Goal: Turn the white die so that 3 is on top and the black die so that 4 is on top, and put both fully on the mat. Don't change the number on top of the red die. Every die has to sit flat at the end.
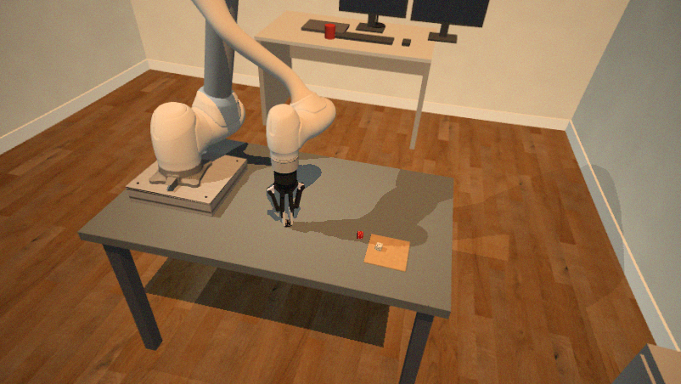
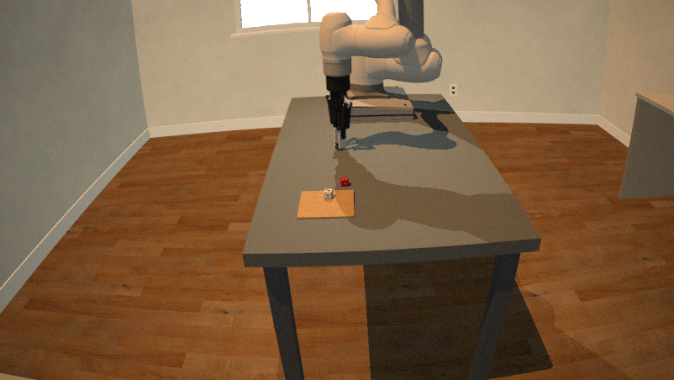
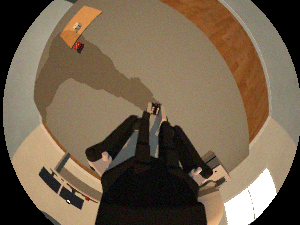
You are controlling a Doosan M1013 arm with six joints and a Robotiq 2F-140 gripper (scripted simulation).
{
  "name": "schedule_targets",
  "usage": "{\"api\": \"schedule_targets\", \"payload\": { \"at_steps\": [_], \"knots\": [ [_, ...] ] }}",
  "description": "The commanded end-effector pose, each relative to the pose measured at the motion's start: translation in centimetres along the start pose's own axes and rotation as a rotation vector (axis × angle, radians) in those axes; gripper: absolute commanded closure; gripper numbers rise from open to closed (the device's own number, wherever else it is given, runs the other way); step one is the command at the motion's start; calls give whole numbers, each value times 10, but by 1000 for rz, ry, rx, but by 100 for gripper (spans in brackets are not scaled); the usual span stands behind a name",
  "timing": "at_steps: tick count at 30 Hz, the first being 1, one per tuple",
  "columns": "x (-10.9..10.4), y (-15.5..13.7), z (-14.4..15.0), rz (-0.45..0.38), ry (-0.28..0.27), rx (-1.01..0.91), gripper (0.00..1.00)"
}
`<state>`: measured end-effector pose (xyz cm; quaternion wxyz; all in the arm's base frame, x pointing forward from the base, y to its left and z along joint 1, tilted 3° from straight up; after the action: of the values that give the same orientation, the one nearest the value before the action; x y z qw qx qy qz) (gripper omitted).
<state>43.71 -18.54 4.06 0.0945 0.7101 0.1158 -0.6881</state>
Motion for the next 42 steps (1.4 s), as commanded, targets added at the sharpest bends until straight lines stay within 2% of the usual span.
{"api": "schedule_targets", "payload": {
  "at_steps": [1,16,21,23,33,36,42],
  "knots": [
    [2,-4,1,-6,0,4,82],
    [-1,-4,1,-6,0,4,82],
    [-23,-4,1,-6,0,4,82],
    [-23,-4,1,-6,0,4,82],
    [-90,-3,1,-6,0,4,82],
    [-97,-3,1,-6,0,4,82],
    [-98,-3,1,-6,0,4,82]
  ]
}}
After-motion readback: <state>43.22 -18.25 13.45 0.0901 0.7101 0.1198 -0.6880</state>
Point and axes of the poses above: the point where the finger pads meet when closed, its own x axis out along the fingers, its own z axis across the jaws, y = z × x, the point moved 6 cm from there along -x, back along the fingers, and after that the axes turned 3 degrees about x, right-handed, at the moved point
